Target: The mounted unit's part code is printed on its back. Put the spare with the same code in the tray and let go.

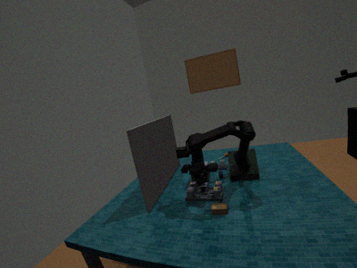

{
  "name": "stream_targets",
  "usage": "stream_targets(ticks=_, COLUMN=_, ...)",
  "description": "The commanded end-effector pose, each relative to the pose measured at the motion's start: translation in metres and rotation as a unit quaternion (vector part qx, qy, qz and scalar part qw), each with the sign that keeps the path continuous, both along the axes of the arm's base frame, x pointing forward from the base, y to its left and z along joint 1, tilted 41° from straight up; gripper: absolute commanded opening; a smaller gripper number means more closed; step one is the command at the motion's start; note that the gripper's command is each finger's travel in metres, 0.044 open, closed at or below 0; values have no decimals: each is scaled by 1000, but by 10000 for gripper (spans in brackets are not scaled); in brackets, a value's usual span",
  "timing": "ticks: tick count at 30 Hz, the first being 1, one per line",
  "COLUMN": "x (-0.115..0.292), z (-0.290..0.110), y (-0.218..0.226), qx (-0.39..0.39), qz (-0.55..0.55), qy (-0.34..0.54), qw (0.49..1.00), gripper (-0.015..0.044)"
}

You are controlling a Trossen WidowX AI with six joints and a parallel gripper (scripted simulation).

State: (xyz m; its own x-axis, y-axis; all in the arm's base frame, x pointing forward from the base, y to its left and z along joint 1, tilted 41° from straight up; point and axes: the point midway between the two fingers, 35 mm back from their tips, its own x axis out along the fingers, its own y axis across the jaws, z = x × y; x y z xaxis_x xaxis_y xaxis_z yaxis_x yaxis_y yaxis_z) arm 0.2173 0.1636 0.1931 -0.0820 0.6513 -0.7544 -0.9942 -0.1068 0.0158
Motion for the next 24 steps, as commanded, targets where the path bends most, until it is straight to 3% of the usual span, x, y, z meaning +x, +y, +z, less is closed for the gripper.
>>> stream_targets(ticks=1, x=2, z=12, y=-7, qx=1, qz=-1, qy=-4, qw=1000, gripper=0)
stream_targets(ticks=11, x=-2, z=46, y=-28, qx=3, qz=1, qy=-3, qw=1000, gripper=0)
stream_targets(ticks=24, x=53, z=21, y=-62, qx=-18, qz=-11, qy=-9, qw=1000, gripper=0)
